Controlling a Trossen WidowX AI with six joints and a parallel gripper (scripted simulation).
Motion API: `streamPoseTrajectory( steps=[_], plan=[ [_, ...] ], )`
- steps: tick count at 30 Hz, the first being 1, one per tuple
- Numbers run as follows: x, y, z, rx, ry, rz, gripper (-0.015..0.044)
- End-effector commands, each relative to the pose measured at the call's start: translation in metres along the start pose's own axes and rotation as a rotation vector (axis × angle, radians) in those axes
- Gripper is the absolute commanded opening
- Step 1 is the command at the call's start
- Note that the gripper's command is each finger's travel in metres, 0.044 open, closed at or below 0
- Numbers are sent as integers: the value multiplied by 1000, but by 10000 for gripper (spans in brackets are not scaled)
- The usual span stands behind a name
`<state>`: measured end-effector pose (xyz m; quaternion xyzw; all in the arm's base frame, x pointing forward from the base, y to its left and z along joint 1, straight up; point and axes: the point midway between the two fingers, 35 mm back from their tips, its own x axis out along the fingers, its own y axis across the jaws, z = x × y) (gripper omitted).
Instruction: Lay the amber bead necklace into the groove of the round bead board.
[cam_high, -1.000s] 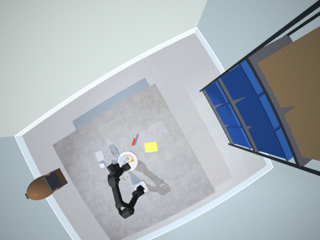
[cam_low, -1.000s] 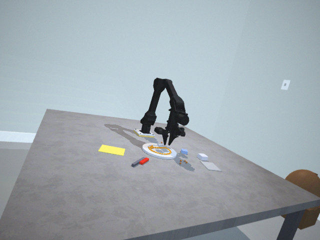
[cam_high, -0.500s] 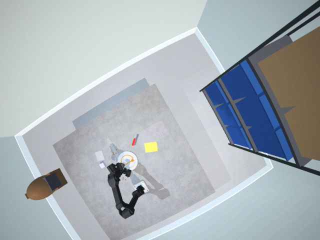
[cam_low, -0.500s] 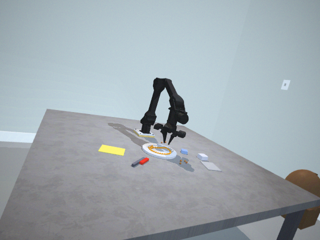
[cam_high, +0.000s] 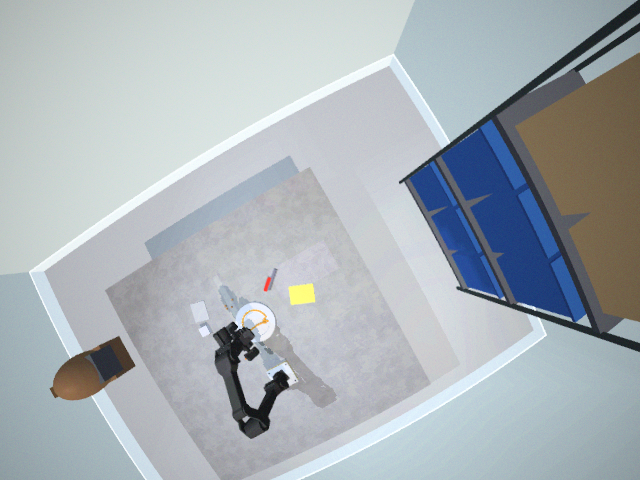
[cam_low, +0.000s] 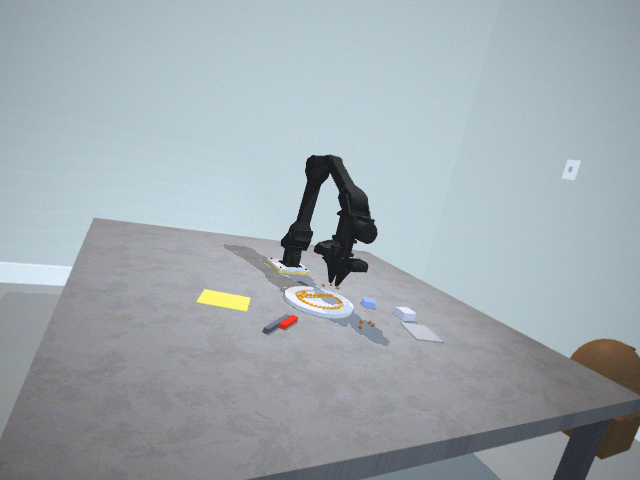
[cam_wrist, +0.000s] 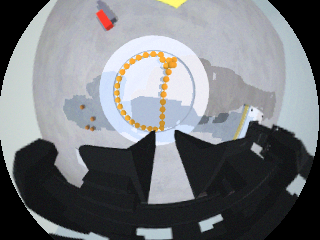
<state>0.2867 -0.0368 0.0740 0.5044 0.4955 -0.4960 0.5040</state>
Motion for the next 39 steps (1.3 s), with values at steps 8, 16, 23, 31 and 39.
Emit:
streamPoseTrajectory(
  steps=[8, 16, 23, 31, 39],
  plan=[
    [5, 2, 0, 17, -2, 14, 120],
    [15, 2, 1, 19, -2, 12, 120],
    [26, 2, 1, 22, -3, 10, 120],
    [37, 1, 1, 24, -4, 8, 120],
    [35, 1, 0, 21, -1, 9, 0]
  ],
)
